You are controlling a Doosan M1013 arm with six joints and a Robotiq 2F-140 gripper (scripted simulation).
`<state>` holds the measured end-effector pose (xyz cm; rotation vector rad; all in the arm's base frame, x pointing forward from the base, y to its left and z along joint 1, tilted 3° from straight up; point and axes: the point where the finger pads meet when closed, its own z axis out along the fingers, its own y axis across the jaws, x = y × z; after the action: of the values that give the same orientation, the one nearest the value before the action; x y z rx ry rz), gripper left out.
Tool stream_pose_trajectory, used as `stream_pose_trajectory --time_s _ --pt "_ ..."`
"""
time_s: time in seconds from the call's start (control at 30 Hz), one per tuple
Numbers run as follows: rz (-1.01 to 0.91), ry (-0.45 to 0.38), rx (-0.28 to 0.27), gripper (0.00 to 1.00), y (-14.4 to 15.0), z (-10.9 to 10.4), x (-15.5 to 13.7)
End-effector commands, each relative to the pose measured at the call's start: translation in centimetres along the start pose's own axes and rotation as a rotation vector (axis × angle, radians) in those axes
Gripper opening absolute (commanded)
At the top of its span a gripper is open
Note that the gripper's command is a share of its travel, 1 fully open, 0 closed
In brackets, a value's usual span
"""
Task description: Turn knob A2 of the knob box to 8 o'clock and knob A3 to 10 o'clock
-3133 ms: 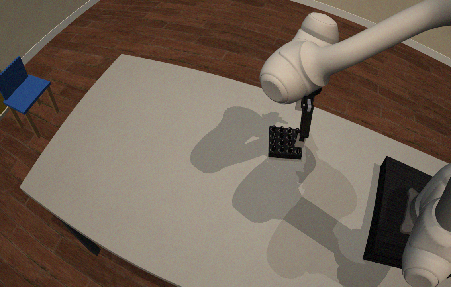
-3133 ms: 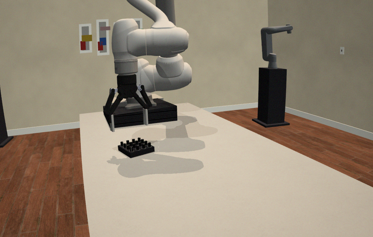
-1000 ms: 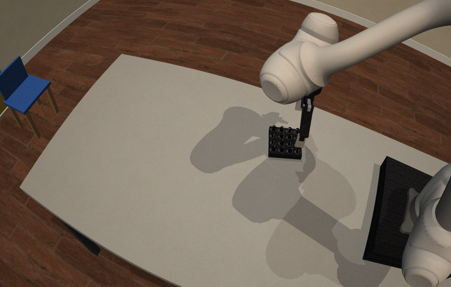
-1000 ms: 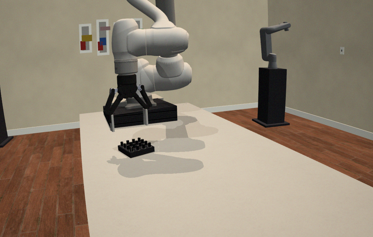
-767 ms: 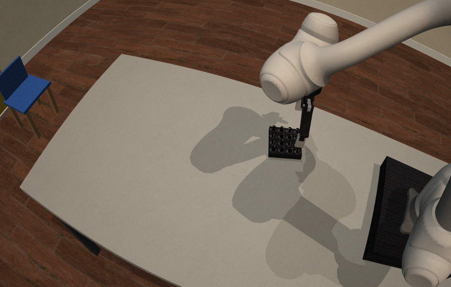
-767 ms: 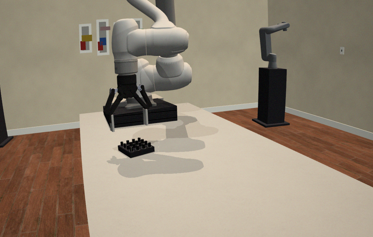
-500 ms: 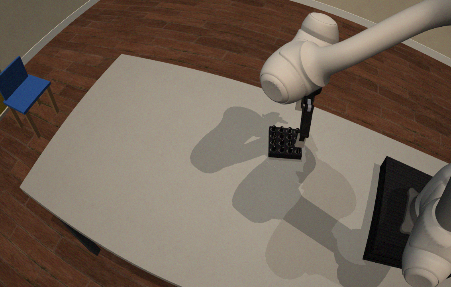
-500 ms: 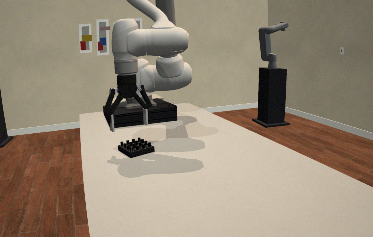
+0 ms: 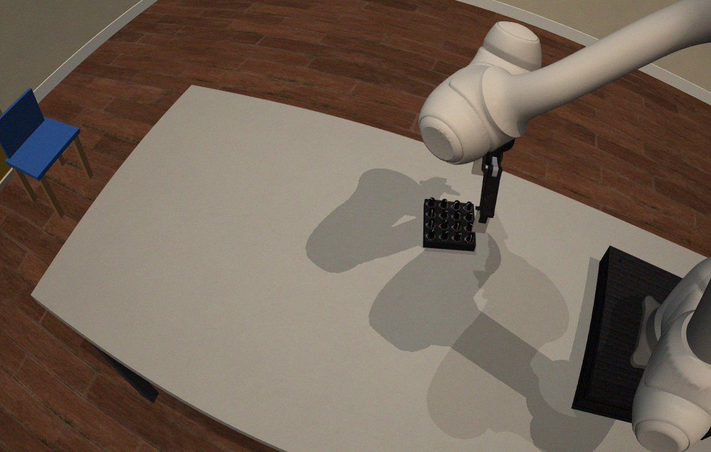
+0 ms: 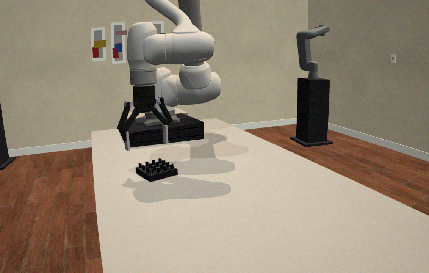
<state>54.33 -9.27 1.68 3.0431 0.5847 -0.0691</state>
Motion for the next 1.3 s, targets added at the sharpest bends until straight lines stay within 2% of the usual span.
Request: stream_pose_trajectory --time_s 0.0,0.63,1.27 --pt "0.0 0.0 0.0 1.0 0.0 0.0 -0.5" --pt "0.0 0.0 0.0 1.0 0.2 0.0 -3.6" --pt "0.0 0.0 0.0 1.0 0.2 0.0 -3.9"
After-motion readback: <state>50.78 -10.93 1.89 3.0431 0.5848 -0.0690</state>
